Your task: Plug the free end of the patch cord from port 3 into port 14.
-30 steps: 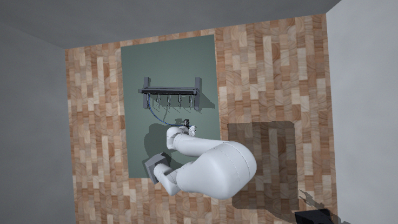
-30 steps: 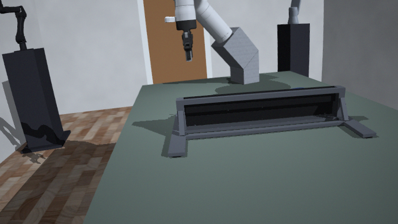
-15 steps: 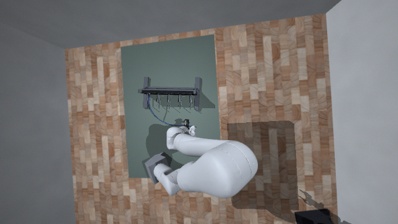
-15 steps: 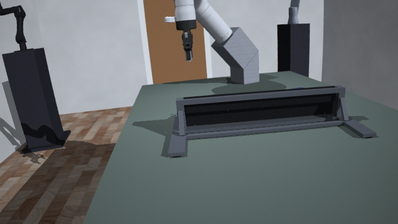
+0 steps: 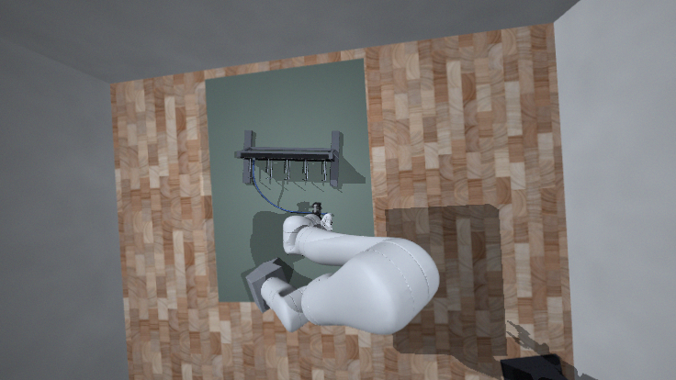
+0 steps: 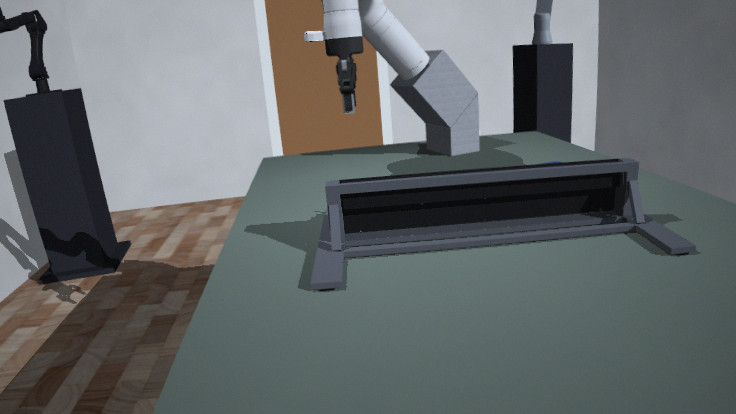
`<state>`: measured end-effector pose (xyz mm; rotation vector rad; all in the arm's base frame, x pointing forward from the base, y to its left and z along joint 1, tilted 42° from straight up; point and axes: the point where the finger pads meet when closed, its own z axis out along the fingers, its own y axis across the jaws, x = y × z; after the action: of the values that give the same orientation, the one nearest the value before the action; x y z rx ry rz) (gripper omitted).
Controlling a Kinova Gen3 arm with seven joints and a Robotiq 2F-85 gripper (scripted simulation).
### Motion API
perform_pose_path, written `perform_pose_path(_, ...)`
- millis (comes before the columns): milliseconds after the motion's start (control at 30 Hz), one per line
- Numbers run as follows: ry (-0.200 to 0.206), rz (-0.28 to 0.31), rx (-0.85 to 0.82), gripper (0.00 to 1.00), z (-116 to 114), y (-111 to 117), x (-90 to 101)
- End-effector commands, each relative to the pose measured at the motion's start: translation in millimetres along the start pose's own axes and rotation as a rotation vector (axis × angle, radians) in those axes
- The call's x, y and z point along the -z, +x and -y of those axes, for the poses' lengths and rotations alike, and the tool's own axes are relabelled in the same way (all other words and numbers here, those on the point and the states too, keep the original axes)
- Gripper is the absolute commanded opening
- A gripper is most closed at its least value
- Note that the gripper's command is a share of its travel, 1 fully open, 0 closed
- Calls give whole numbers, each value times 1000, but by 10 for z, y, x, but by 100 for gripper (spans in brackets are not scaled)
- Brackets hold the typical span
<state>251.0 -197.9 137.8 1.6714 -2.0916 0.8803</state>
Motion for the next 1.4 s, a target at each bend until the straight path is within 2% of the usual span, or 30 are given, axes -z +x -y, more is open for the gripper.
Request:
perform_pose_path(0, 0, 0, -2, 100, -5, 7, -3)
perform_pose_path(767, 0, 0, -3, 100, -5, 7, -3)
perform_pose_path(800, 0, 0, -3, 0, -5, 7, -3)
perform_pose_path(1367, 0, 0, -3, 0, -6, 8, -4)
